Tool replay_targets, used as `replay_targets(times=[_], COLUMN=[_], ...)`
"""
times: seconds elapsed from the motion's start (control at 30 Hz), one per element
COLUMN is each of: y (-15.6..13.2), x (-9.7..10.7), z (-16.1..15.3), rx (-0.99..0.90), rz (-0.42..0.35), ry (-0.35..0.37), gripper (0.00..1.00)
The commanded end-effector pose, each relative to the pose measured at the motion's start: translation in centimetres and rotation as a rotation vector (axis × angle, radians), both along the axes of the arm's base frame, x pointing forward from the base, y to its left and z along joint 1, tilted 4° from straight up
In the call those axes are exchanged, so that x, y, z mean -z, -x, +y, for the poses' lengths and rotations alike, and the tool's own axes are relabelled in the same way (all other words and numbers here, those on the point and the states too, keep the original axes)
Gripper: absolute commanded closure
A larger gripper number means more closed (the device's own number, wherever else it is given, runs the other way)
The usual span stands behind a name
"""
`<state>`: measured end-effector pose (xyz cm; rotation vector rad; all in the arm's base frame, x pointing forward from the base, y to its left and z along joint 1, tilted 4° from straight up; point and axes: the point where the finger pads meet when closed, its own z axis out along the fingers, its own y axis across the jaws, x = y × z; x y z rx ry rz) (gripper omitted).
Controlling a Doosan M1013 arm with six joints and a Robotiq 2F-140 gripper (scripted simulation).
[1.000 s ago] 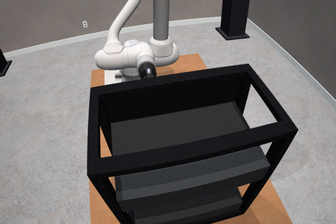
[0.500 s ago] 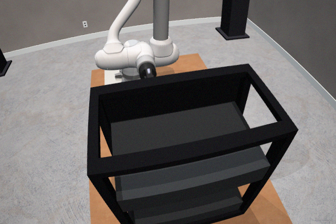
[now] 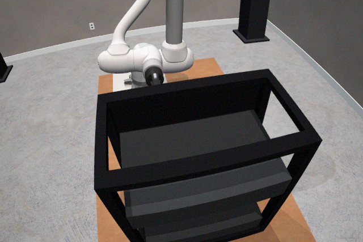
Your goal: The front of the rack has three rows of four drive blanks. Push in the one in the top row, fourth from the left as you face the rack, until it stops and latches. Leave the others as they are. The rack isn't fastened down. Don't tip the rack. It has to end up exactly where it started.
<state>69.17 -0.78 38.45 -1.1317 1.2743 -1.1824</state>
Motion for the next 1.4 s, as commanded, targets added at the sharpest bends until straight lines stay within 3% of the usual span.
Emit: replay_targets(times=[0.0,0.47,0.87,1.03,1.37], y=[0.3,2.3,2.5,0.1,-1.3], x=[-0.2,-1.1,-1.2,-1.2,-1.2], z=[-1.0,-8.0,-8.9,-9.0,-9.0], rx=[-0.002,-0.002,-0.002,-0.002,-0.002], rz=[0.000,0.000,0.000,0.000,0.000], ry=[-0.001,-0.001,-0.001,-0.001,-0.001], gripper=[1.00,1.00,1.00,1.00,1.00])
